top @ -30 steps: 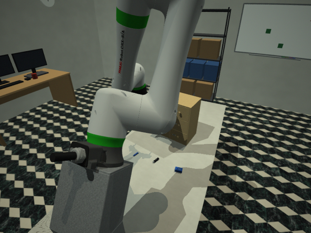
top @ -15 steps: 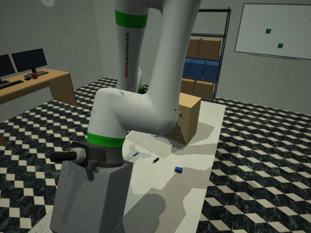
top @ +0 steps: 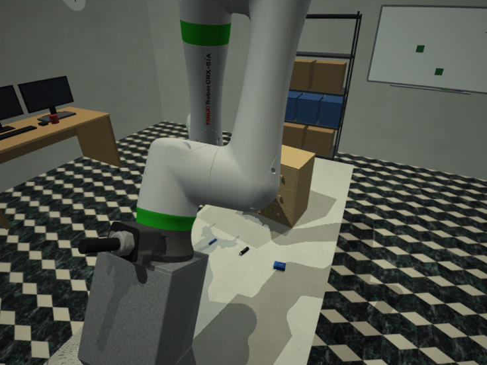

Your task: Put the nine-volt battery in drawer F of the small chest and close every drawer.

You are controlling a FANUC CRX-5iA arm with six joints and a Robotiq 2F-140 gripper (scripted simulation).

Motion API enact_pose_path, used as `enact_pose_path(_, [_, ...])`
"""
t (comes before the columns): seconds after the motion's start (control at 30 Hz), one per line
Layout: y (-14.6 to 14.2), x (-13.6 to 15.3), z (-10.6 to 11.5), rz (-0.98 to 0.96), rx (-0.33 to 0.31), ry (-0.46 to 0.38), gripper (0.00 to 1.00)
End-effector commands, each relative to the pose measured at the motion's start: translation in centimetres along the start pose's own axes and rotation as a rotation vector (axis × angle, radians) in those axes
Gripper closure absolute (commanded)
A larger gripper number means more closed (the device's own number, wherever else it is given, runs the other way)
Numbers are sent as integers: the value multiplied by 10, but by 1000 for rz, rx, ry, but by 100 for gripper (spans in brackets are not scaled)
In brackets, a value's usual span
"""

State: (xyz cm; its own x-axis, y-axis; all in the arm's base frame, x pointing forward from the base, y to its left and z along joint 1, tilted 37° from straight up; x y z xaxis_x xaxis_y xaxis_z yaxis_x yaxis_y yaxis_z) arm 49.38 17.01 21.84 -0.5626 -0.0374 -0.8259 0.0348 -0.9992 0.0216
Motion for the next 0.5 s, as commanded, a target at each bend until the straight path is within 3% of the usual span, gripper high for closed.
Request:
enact_pose_path(0.0, [4,4,-9,-8,-12,138,0])
enact_pose_path(0.47, [1,9,-48,-15,53,442,0])
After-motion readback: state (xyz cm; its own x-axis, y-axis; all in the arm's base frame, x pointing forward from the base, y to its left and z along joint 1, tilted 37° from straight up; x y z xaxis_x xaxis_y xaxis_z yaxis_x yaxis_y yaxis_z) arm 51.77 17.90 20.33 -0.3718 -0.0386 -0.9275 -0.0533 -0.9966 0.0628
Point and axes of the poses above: the point where the finger pads meet when closed, its own z axis back along the fingers, its own y axis across the jaws, x = y × z, the point moved 7 cm from there along z, back along the fingers, and after that the axes turned 12 degrees about z, right-handed, at the moved point
